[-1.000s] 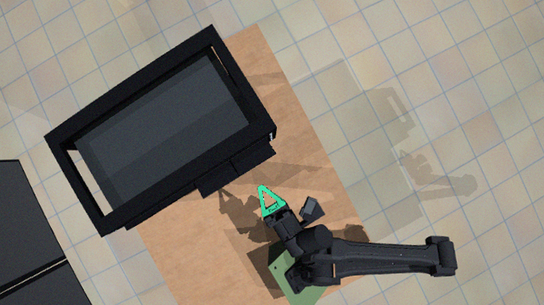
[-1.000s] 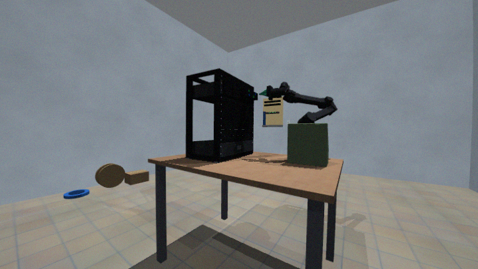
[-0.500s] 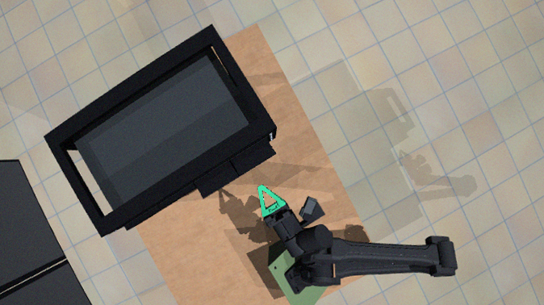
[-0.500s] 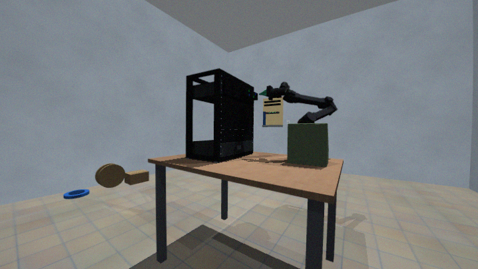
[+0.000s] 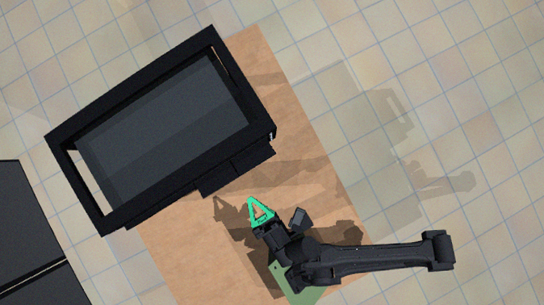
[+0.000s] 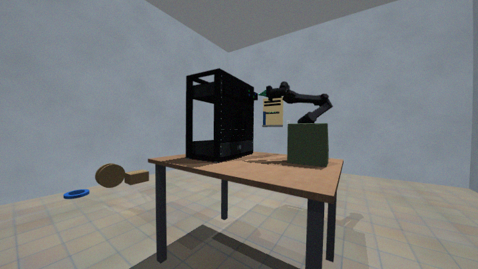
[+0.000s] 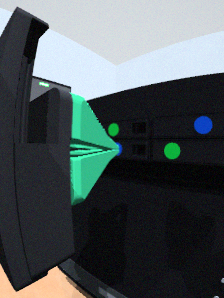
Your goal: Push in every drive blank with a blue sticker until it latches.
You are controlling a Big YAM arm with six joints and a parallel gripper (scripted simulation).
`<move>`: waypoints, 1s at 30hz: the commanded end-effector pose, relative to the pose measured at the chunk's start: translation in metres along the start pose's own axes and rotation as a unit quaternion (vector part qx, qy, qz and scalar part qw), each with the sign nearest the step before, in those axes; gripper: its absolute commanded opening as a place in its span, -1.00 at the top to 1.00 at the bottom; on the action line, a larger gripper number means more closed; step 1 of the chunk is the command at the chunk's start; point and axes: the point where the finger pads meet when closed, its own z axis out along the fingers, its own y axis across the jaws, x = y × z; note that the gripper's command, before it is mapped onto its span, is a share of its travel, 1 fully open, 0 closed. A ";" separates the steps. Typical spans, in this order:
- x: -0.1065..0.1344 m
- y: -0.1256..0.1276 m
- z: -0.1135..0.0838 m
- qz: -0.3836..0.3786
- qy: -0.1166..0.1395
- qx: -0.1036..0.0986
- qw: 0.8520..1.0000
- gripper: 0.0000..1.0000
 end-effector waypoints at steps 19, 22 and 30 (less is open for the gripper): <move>0.030 0.022 0.038 0.029 -0.026 -0.019 0.999 1.00; 0.029 0.021 0.062 0.030 -0.027 -0.019 0.999 1.00; 0.035 0.021 0.053 0.026 -0.015 -0.027 0.999 1.00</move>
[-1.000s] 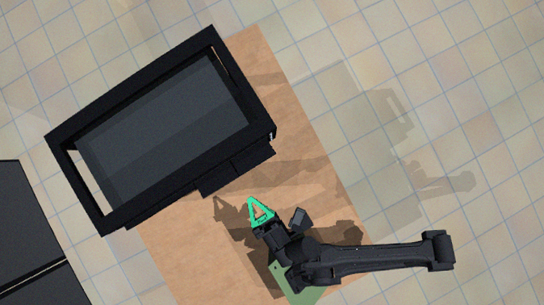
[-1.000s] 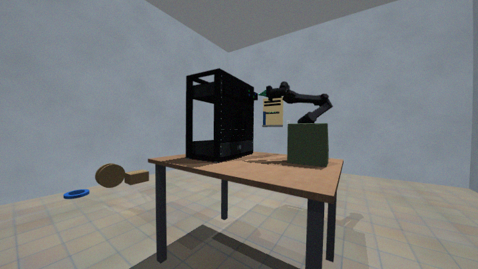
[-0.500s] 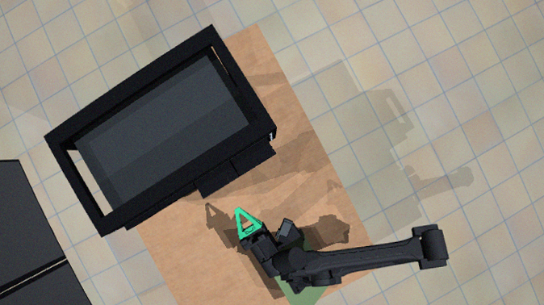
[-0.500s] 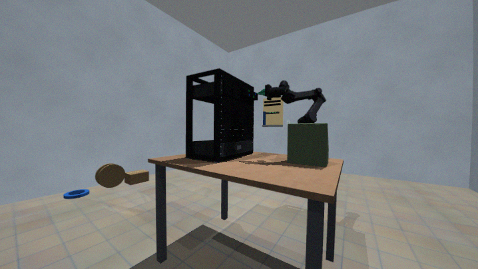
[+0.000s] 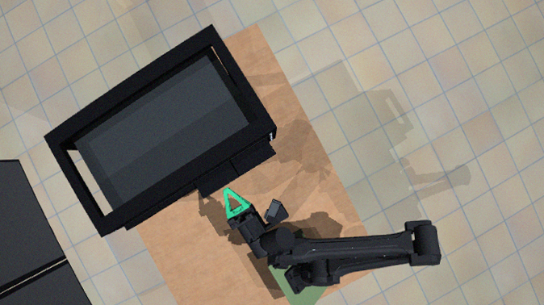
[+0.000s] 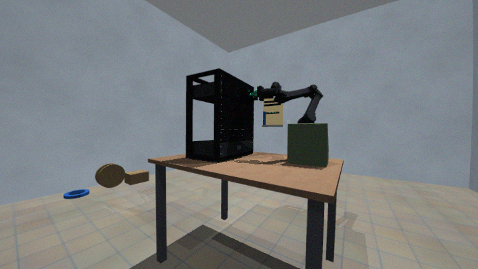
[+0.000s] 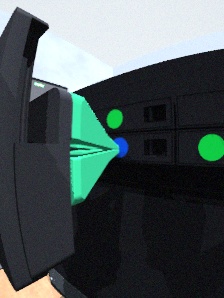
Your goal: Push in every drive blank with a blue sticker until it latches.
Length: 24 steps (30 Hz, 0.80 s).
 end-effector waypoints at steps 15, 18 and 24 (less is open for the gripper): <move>0.000 0.020 0.000 0.011 -0.005 -0.017 1.000 1.00; 0.000 0.021 0.000 0.011 -0.004 -0.017 1.000 1.00; -0.001 0.020 0.001 0.011 -0.005 -0.016 1.000 1.00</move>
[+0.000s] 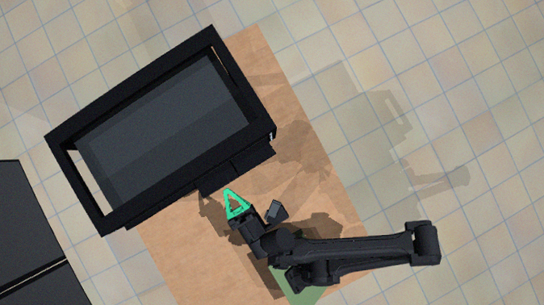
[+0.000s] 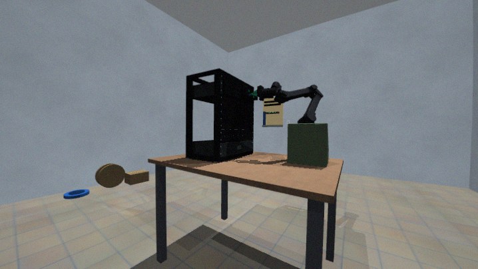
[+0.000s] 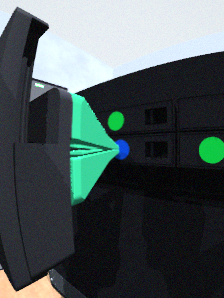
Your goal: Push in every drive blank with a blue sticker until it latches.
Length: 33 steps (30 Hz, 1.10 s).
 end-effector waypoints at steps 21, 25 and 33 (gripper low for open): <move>-0.009 0.019 0.033 0.013 -0.017 -0.010 1.000 1.00; -0.009 0.018 0.039 0.012 -0.016 -0.008 1.000 1.00; -0.009 0.018 0.039 0.012 -0.015 -0.008 1.000 1.00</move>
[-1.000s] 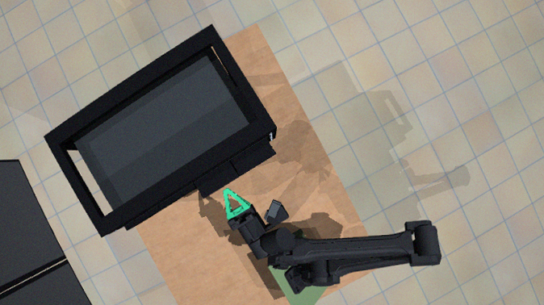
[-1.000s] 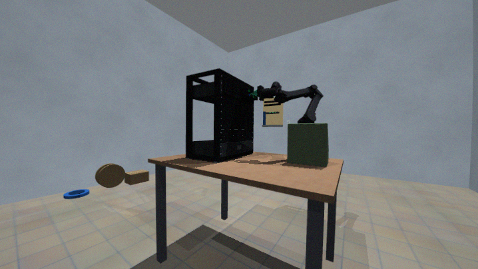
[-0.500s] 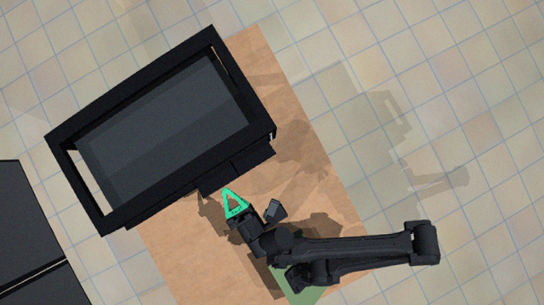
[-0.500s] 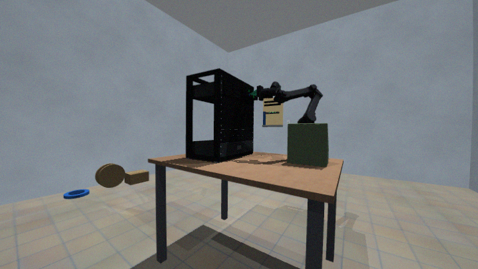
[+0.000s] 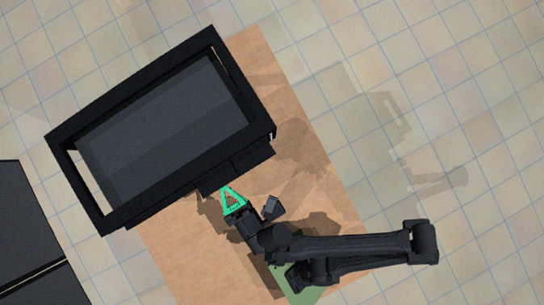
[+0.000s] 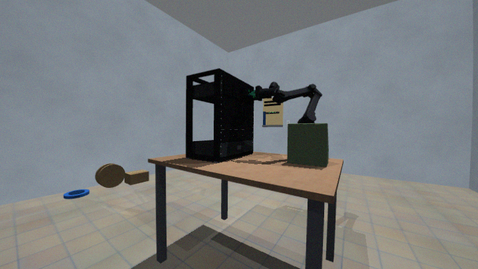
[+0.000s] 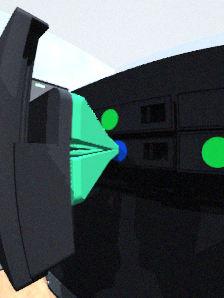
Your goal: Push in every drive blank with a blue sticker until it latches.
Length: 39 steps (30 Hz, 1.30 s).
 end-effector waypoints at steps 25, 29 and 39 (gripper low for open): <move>-0.013 0.012 0.050 0.008 -0.017 0.000 1.000 1.00; -0.013 0.012 0.050 0.008 -0.017 0.000 1.000 1.00; -0.013 0.012 0.050 0.008 -0.017 0.000 1.000 1.00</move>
